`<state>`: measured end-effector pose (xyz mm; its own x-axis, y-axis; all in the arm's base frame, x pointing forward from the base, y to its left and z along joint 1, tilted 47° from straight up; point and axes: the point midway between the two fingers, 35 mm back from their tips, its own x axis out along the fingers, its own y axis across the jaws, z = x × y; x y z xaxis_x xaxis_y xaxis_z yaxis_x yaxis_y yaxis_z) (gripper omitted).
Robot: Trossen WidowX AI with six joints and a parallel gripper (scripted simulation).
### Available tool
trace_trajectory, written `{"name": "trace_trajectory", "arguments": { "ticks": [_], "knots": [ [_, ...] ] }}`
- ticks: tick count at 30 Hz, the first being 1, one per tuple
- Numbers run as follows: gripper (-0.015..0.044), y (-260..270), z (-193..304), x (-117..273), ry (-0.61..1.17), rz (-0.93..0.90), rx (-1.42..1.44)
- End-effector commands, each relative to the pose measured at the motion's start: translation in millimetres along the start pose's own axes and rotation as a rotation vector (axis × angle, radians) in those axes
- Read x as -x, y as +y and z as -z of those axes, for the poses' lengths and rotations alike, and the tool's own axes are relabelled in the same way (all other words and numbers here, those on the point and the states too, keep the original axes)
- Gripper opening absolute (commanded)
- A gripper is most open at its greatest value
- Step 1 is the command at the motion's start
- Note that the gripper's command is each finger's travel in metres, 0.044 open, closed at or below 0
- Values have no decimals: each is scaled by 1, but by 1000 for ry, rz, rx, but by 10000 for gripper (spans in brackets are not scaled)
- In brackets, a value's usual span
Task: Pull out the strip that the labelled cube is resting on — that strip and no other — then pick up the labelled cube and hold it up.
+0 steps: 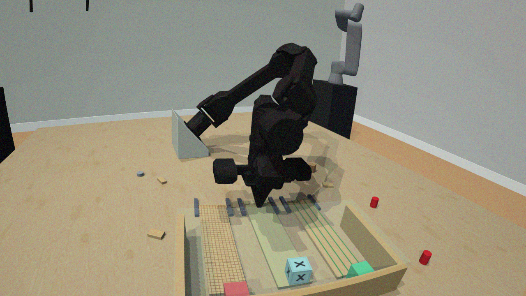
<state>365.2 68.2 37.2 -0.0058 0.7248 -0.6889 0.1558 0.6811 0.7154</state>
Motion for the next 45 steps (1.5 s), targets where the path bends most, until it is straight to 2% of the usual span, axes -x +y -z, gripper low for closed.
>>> {"name": "trace_trajectory", "arguments": {
  "ticks": [1,45],
  "knots": [
    [0,1,0,-1,-2,-5,-2],
    [0,0,10,-3,-2,-5,-3]
  ]
}}
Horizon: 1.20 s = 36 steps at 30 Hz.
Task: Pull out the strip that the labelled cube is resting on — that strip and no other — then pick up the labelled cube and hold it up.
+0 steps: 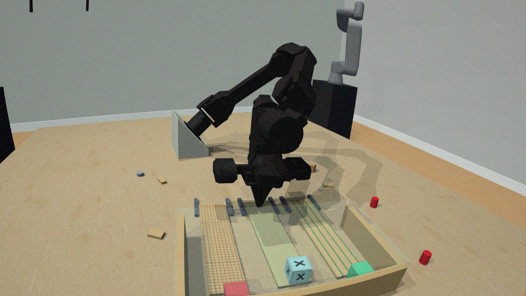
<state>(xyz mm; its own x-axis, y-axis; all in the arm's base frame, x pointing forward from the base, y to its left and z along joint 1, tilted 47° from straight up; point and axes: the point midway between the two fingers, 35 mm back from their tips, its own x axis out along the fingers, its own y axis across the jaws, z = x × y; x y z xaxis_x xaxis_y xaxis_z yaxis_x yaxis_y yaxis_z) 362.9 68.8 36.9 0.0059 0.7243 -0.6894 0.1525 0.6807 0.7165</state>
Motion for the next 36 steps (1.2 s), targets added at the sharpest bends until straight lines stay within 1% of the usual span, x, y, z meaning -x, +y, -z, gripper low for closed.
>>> {"name": "trace_trajectory", "arguments": {
  "ticks": [1,36],
  "knots": [
    [0,0,9,-3,10,-4,-6],
    [0,1,63,-4,12,-4,-8]
  ]
}}
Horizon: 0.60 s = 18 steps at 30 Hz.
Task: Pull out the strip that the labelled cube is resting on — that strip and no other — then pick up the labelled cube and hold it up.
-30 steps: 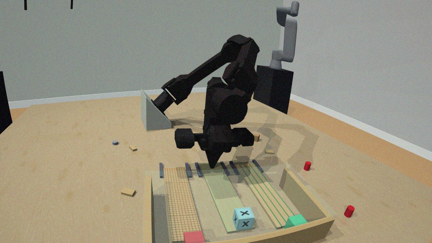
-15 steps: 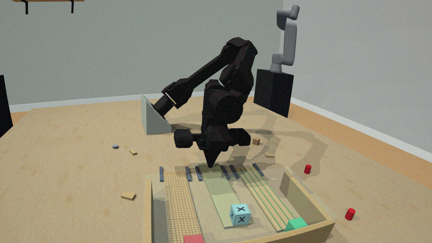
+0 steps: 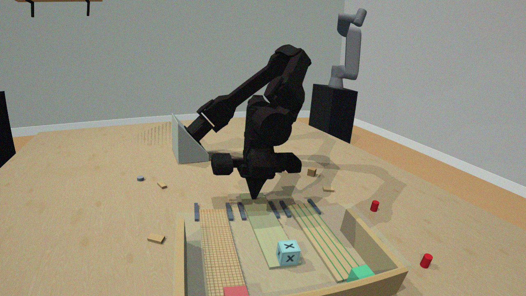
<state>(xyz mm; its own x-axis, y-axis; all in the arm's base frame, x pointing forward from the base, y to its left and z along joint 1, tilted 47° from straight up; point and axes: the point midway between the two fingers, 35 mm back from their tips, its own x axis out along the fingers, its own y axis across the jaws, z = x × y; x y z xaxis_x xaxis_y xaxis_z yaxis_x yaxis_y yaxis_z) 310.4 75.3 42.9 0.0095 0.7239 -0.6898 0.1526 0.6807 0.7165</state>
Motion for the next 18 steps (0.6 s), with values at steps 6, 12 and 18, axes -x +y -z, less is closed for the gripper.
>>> {"name": "trace_trajectory", "arguments": {
  "ticks": [6,12,18],
  "knots": [
    [0,1,19,-4,16,-4,-9],
    [0,1,28,-4,17,-4,-9],
    [0,1,37,-4,17,-4,-10]
  ]
}}
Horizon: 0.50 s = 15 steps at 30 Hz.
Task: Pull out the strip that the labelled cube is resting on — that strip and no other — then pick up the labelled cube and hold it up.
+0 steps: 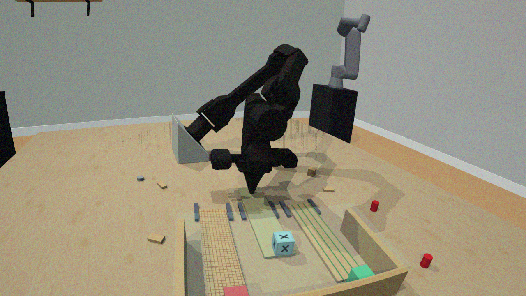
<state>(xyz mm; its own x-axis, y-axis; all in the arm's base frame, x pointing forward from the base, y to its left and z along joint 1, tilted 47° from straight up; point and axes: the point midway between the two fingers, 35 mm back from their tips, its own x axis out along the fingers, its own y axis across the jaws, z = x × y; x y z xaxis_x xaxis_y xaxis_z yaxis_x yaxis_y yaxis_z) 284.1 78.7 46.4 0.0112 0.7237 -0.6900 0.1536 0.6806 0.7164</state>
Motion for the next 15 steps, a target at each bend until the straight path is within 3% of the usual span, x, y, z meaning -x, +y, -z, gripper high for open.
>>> {"name": "trace_trajectory", "arguments": {
  "ticks": [1,15],
  "knots": [
    [0,0,12,-4,19,-4,-9],
    [0,1,32,-4,20,-4,-9]
  ]
}}
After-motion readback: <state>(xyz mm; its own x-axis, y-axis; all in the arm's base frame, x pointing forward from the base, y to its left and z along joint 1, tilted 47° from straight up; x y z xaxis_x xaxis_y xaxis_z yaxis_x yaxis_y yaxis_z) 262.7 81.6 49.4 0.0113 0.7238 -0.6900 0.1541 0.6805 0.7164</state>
